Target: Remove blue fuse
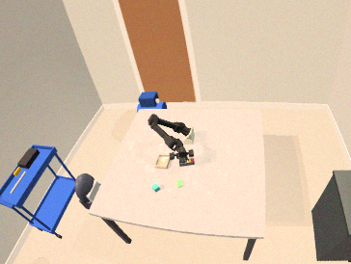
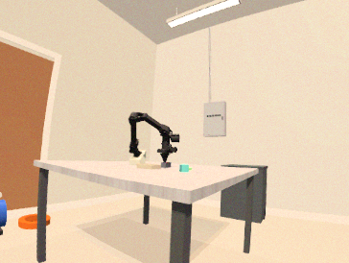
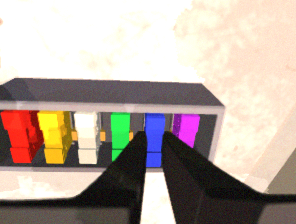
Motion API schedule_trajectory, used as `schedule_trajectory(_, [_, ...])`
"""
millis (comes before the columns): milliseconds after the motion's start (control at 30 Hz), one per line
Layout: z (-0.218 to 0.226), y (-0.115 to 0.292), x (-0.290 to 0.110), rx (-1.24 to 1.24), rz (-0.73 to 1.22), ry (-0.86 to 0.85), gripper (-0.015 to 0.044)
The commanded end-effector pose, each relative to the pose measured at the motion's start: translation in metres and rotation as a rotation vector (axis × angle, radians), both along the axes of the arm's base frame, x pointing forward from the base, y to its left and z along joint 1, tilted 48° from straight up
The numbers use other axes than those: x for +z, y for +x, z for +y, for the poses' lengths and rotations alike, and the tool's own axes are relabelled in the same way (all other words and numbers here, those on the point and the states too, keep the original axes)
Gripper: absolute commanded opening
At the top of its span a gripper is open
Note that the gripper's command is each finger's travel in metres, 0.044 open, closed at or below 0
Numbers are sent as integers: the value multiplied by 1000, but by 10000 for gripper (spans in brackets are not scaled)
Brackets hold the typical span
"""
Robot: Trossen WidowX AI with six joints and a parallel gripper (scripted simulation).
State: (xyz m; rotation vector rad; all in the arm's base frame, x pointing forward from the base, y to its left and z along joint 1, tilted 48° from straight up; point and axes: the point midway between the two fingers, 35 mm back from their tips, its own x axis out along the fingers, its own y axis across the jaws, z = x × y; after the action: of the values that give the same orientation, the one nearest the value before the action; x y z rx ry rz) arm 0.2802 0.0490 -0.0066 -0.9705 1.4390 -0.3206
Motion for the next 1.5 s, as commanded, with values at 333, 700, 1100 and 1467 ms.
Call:
schedule_trajectory(333, [6,-1,5,-2,-2,3,0])
schedule_trajectory(700, [10,-2,9,-2,-2,3,0])
schedule_trajectory(1100, [14,-3,12,-1,-1,2,0])
schedule_trajectory(1467, [18,-4,16,-1,-1,2,0])
